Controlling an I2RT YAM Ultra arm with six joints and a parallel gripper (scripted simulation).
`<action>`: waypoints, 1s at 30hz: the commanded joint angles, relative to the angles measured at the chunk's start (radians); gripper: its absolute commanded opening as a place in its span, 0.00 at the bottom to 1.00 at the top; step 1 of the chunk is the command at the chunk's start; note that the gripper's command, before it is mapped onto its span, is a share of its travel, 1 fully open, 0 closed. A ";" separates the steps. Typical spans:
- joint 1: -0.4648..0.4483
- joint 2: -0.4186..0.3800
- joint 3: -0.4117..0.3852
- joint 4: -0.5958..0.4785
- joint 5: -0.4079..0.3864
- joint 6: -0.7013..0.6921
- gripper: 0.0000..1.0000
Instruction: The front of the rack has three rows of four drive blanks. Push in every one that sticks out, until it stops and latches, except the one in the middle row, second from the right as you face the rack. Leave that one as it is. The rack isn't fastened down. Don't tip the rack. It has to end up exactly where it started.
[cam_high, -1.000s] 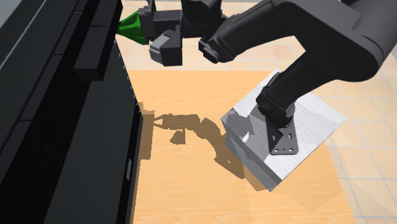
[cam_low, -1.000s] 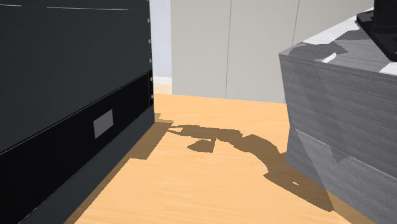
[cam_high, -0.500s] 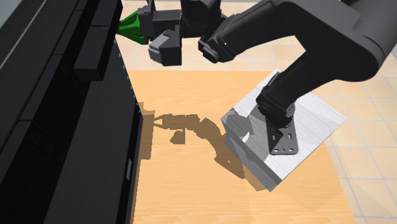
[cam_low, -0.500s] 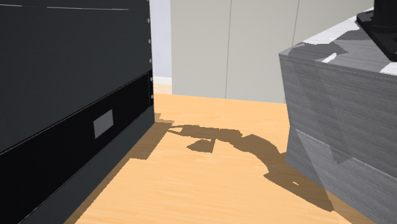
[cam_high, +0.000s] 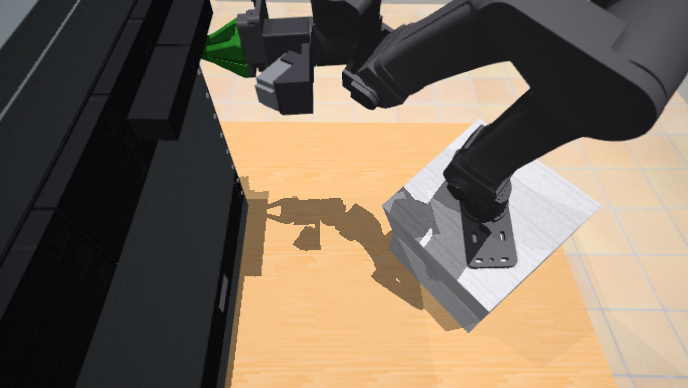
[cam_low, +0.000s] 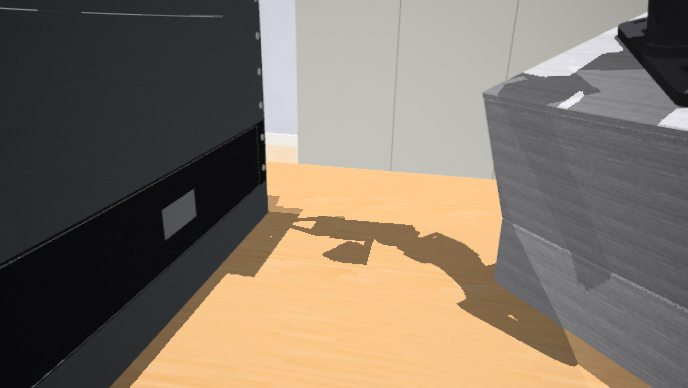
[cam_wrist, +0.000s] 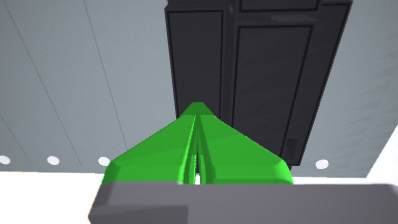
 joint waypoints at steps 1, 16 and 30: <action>0.014 0.011 0.059 -0.003 0.044 -0.001 0.00; 0.014 -0.014 0.058 0.018 0.045 0.003 0.00; 0.024 0.000 0.067 -0.015 0.054 -0.006 0.00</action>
